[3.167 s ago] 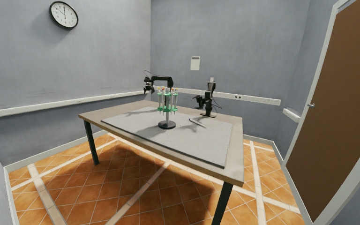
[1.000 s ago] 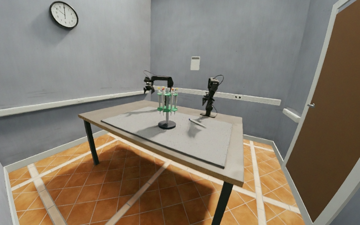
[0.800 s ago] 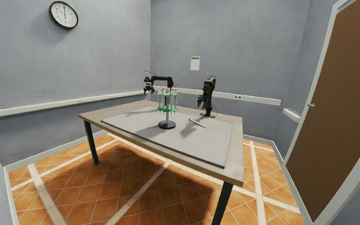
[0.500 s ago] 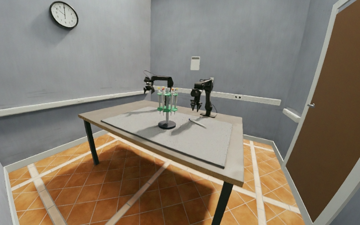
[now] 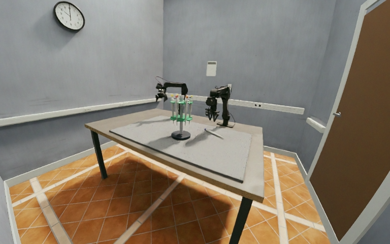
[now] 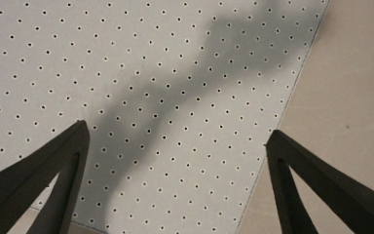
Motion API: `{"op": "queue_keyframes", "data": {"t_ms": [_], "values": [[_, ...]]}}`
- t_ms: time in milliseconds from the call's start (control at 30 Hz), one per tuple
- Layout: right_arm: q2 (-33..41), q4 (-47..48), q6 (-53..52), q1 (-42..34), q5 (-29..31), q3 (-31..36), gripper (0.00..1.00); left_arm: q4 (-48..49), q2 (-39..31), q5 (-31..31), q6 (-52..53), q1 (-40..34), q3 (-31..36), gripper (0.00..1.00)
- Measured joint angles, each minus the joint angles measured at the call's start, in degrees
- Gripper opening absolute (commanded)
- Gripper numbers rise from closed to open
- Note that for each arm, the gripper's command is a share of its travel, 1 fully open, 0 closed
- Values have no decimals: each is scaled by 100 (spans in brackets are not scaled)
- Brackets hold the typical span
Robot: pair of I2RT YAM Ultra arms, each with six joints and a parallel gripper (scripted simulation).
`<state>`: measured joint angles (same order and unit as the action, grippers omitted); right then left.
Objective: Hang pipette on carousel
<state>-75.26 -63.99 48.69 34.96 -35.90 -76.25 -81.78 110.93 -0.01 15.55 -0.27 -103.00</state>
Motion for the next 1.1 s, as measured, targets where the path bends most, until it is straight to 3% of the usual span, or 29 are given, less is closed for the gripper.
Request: {"op": "queue_keyframes", "data": {"t_ms": [1100], "values": [[0, 0, 0, 0, 0, 0, 100, -9, 0, 7, 5637, 2, 0, 54]]}}
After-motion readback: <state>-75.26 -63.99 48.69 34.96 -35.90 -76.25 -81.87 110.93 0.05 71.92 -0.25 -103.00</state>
